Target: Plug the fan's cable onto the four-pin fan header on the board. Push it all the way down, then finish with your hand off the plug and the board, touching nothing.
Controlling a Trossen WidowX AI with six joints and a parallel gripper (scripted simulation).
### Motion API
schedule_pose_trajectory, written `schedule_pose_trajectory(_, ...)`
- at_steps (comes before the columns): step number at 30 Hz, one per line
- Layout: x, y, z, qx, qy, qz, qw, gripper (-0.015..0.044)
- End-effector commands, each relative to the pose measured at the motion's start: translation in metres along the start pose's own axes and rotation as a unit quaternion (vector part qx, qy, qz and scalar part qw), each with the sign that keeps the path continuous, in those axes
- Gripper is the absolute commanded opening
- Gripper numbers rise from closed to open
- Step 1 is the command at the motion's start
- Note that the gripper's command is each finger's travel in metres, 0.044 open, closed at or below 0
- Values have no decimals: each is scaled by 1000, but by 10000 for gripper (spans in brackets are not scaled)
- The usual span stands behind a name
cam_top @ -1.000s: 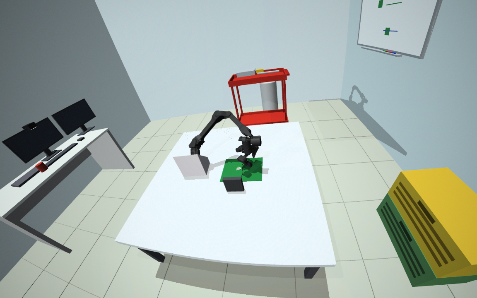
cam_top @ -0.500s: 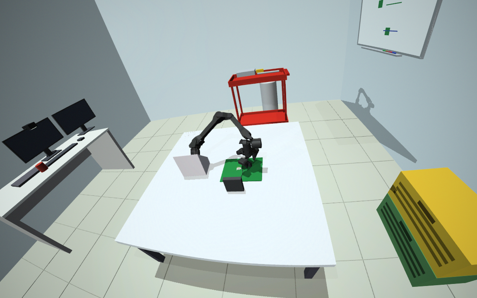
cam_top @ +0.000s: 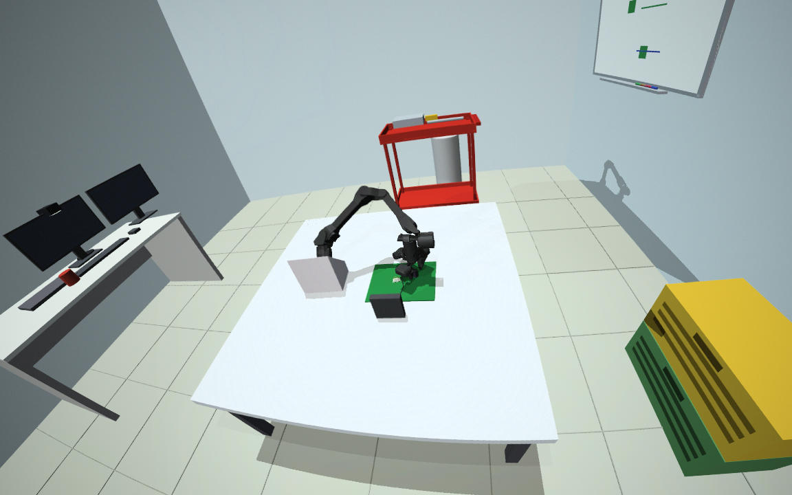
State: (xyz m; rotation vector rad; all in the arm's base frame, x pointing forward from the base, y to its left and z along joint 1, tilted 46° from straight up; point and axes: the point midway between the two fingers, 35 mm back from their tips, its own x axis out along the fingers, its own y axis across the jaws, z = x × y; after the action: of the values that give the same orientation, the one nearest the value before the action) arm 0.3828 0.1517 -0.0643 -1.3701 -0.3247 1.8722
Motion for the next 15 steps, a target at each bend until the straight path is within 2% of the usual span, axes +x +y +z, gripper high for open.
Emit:
schedule_pose_trajectory(1,0,0,0,0,0,0,1000,256)
schedule_pose_trajectory(10,0,0,0,0,0,0,1000,20)
schedule_pose_trajectory(15,-11,0,-1,0,0,0,1000,0)
